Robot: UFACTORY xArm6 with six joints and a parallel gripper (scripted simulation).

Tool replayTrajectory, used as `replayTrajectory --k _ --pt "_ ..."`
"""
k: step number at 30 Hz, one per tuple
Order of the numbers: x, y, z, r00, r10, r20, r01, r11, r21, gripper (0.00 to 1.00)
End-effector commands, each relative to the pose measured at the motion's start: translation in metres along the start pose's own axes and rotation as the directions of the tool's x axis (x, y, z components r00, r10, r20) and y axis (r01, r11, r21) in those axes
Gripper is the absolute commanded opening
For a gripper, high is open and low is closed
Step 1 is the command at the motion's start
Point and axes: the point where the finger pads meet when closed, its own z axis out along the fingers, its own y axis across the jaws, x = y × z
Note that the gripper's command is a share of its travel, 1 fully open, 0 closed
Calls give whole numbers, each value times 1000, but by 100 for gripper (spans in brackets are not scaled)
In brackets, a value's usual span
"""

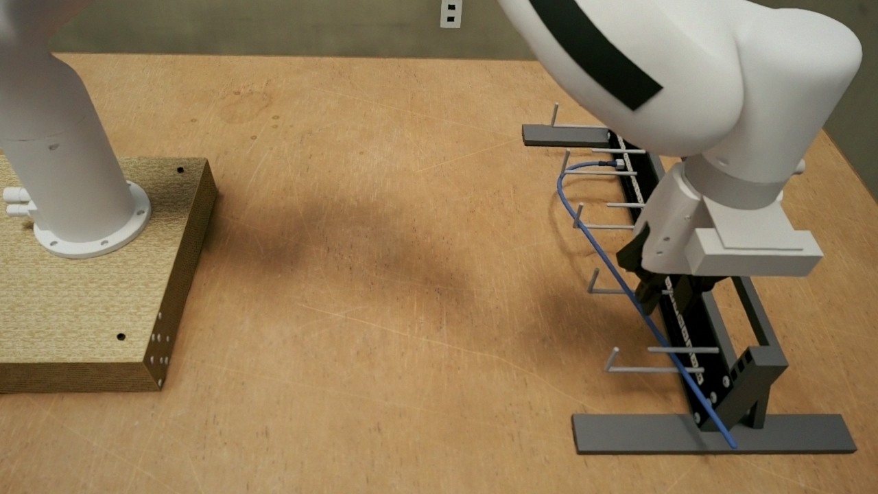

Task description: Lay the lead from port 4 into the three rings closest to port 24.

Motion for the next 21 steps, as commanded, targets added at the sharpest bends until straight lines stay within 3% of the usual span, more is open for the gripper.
replayTrajectory --k 1,6,21 --pt "0 -1 -19 1000 0 -1 0 1000 5 33" --pt "0 -1 -32 1000 0 -1 0 1000 5 33" --pt "0 -1 -45 1000 0 -1 0 1000 5 33"
